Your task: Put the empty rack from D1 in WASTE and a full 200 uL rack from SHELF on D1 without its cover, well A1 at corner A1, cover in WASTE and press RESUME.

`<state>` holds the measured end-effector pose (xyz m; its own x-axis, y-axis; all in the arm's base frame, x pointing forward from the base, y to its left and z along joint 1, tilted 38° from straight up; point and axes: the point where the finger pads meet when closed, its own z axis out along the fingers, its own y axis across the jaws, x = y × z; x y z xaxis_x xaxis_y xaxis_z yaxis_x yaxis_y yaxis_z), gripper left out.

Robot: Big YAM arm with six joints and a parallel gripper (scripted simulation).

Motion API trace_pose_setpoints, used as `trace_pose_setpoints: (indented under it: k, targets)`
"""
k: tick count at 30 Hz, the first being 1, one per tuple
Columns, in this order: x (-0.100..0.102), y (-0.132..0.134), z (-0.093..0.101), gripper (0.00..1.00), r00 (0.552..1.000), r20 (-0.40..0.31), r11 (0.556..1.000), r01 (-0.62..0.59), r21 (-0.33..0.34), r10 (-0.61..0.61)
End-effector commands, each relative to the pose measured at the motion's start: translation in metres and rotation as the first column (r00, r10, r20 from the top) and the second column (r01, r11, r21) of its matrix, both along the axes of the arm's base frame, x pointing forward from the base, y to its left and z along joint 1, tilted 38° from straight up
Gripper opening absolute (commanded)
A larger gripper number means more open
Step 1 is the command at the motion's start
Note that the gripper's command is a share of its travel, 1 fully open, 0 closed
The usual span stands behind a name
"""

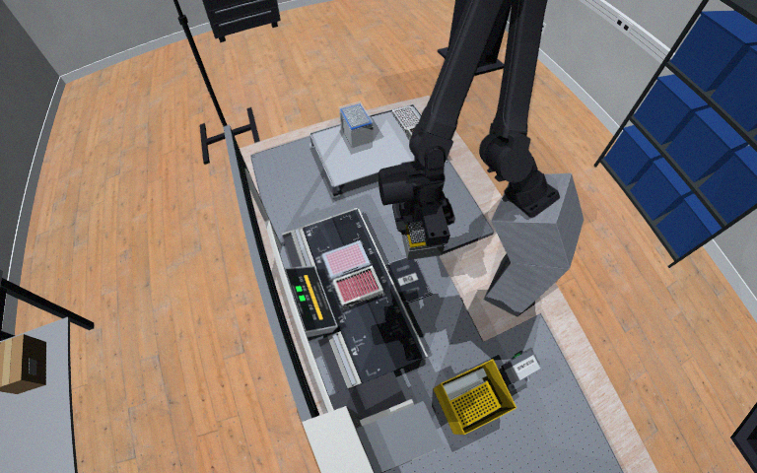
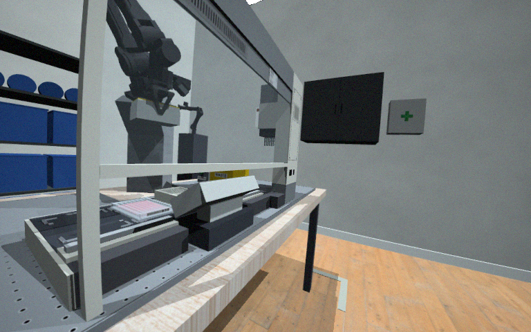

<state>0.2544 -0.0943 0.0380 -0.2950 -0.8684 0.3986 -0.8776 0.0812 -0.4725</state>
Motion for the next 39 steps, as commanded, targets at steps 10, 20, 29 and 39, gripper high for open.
trace_pose_setpoints:
  k: [10,20,29,39]
  targets:
    - [0.0035,-0.0013,0.0059,0.00,0.969,0.126,0.974,0.199,0.112,-0.213]
    - [0.0036,-0.0014,0.0059,0.00,0.907,0.196,0.919,0.332,0.211,-0.372]
    - [0.0036,-0.0013,0.0060,0.00,0.853,0.230,0.872,0.404,0.277,-0.468]
    - [0.0037,-0.0014,0.0060,0.00,0.779,0.258,0.807,0.474,0.352,-0.571]
